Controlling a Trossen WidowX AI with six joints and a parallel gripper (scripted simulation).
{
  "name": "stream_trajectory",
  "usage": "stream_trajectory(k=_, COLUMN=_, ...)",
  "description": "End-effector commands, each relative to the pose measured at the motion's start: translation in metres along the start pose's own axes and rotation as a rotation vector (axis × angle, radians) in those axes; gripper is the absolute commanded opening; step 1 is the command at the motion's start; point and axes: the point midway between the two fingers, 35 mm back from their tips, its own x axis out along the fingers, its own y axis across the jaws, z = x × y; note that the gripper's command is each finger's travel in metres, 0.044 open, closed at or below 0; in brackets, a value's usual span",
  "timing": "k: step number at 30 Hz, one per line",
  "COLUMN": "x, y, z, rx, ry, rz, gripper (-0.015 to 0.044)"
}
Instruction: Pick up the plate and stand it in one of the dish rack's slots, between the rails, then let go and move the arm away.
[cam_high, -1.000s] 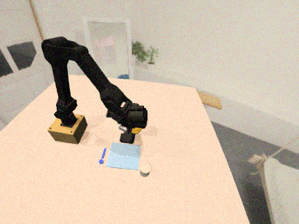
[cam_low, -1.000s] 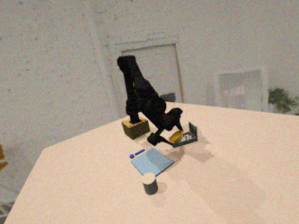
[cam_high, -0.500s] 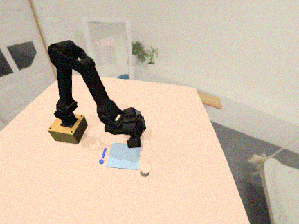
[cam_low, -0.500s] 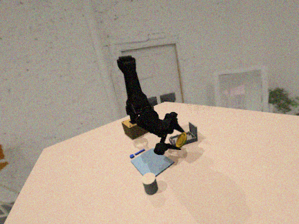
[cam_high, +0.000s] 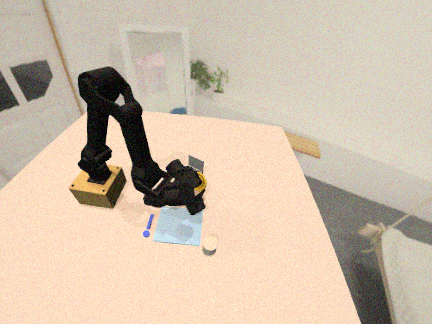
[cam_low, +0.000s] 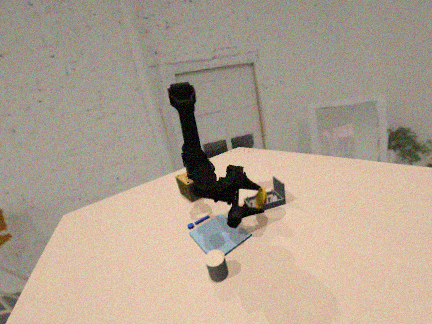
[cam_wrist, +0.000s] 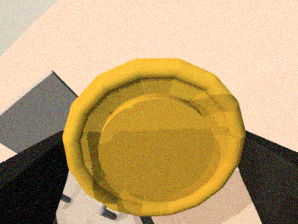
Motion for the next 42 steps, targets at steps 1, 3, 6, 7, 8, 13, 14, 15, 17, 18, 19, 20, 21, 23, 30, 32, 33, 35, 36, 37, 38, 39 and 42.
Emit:
stream_trajectory(k=1, x=-0.004, y=0.007, z=-0.003, rx=-0.084, ry=-0.052, rz=0.047, gripper=0.0000)
stream_trajectory(k=3, x=-0.006, y=0.010, z=-0.004, rx=-0.127, ry=-0.078, rz=0.069, gripper=0.0000)
stream_trajectory(k=6, x=-0.010, y=0.016, z=-0.007, rx=-0.192, ry=-0.117, rz=0.100, gripper=0.0000)
stream_trajectory(k=7, x=-0.012, y=0.019, z=-0.008, rx=-0.214, ry=-0.130, rz=0.111, gripper=0.0000)
stream_trajectory(k=8, x=-0.013, y=0.021, z=-0.009, rx=-0.236, ry=-0.143, rz=0.121, gripper=0.0000)
stream_trajectory(k=13, x=-0.021, y=0.033, z=-0.014, rx=-0.348, ry=-0.205, rz=0.171, gripper=0.0000)
stream_trajectory(k=14, x=-0.023, y=0.036, z=-0.015, rx=-0.371, ry=-0.218, rz=0.181, gripper=0.0000)
stream_trajectory(k=15, x=-0.025, y=0.039, z=-0.016, rx=-0.394, ry=-0.230, rz=0.191, gripper=0.0000)
stream_trajectory(k=17, x=-0.028, y=0.045, z=-0.019, rx=-0.440, ry=-0.254, rz=0.210, gripper=0.0000)
stream_trajectory(k=18, x=-0.030, y=0.048, z=-0.020, rx=-0.463, ry=-0.266, rz=0.219, gripper=0.0000)
stream_trajectory(k=19, x=-0.032, y=0.051, z=-0.021, rx=-0.486, ry=-0.278, rz=0.228, gripper=0.0000)
stream_trajectory(k=20, x=-0.034, y=0.054, z=-0.022, rx=-0.510, ry=-0.290, rz=0.238, gripper=0.0000)
stream_trajectory(k=21, x=-0.036, y=0.056, z=-0.023, rx=-0.528, ry=-0.299, rz=0.245, gripper=0.0000)
stream_trajectory(k=23, x=-0.037, y=0.058, z=-0.024, rx=-0.544, ry=-0.307, rz=0.251, gripper=0.0000)
stream_trajectory(k=30, x=-0.037, y=0.058, z=-0.024, rx=-0.544, ry=-0.307, rz=0.251, gripper=0.0000)
stream_trajectory(k=32, x=-0.037, y=0.058, z=-0.024, rx=-0.544, ry=-0.307, rz=0.251, gripper=0.0000)
stream_trajectory(k=33, x=-0.037, y=0.058, z=-0.024, rx=-0.543, ry=-0.306, rz=0.251, gripper=0.0000)
stream_trajectory(k=35, x=-0.034, y=0.057, z=-0.026, rx=-0.536, ry=-0.300, rz=0.251, gripper=0.0000)
stream_trajectory(k=36, x=-0.032, y=0.056, z=-0.027, rx=-0.531, ry=-0.296, rz=0.250, gripper=0.0000)
stream_trajectory(k=37, x=-0.031, y=0.056, z=-0.029, rx=-0.527, ry=-0.292, rz=0.250, gripper=0.0000)
stream_trajectory(k=38, x=-0.029, y=0.055, z=-0.030, rx=-0.522, ry=-0.288, rz=0.249, gripper=0.0000)
stream_trajectory(k=39, x=-0.027, y=0.054, z=-0.031, rx=-0.517, ry=-0.285, rz=0.249, gripper=0.0000)
stream_trajectory(k=42, x=-0.022, y=0.053, z=-0.035, rx=-0.502, ry=-0.275, rz=0.246, gripper=0.0000)
